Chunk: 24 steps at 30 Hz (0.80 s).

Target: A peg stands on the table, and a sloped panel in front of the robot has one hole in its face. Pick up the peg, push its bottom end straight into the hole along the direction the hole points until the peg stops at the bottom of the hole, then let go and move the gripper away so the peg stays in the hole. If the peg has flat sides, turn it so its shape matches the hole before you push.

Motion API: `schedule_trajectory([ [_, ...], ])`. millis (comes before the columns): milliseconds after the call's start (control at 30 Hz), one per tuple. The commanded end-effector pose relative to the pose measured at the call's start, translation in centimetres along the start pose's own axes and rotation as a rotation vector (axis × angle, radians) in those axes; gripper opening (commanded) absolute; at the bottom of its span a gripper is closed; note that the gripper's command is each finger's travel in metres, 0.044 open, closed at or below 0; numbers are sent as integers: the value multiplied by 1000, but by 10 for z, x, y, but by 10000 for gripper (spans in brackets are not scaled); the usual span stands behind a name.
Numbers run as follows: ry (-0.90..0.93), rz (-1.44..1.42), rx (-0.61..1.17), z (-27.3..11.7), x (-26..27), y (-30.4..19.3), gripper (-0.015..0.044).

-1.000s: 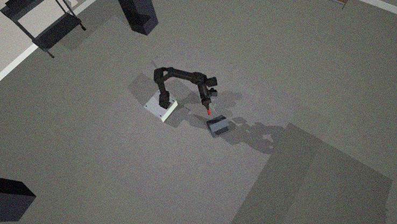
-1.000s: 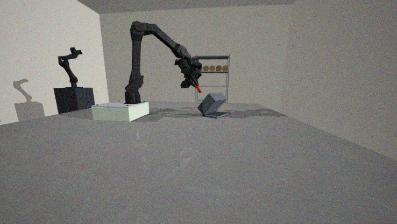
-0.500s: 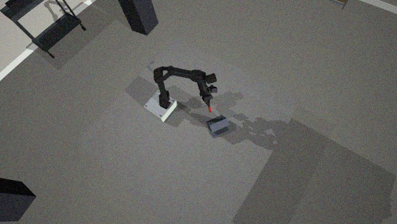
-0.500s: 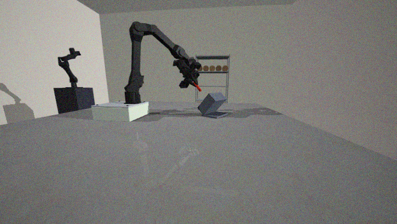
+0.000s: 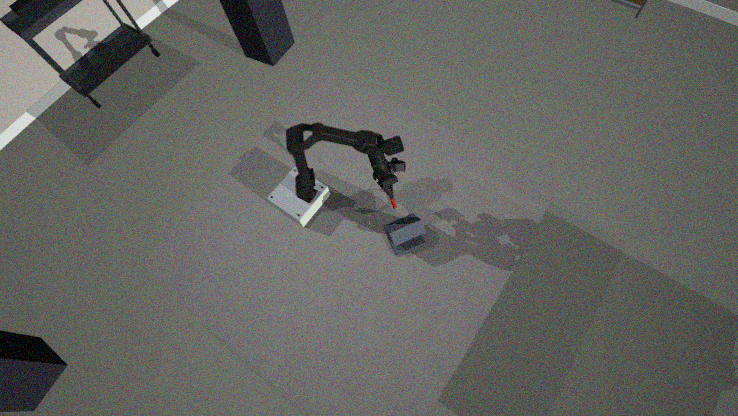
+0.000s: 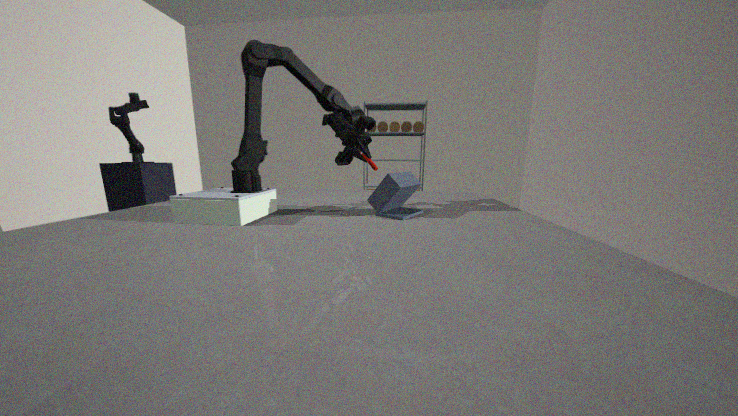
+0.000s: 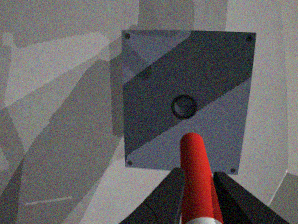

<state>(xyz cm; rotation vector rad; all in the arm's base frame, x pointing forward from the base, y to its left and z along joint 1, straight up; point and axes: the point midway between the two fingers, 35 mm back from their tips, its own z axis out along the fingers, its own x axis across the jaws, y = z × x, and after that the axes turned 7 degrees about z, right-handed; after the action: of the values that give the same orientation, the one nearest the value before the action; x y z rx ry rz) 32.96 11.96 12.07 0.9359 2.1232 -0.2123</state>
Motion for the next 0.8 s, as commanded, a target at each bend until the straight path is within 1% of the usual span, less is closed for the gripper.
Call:
schedule_trajectory([
  [0,-5,-20,10,10,3,-2,0],
  [600,-25,-53,-12,35,5,2,0],
  [767,-27,-35,-13,37,6,2,0],
])
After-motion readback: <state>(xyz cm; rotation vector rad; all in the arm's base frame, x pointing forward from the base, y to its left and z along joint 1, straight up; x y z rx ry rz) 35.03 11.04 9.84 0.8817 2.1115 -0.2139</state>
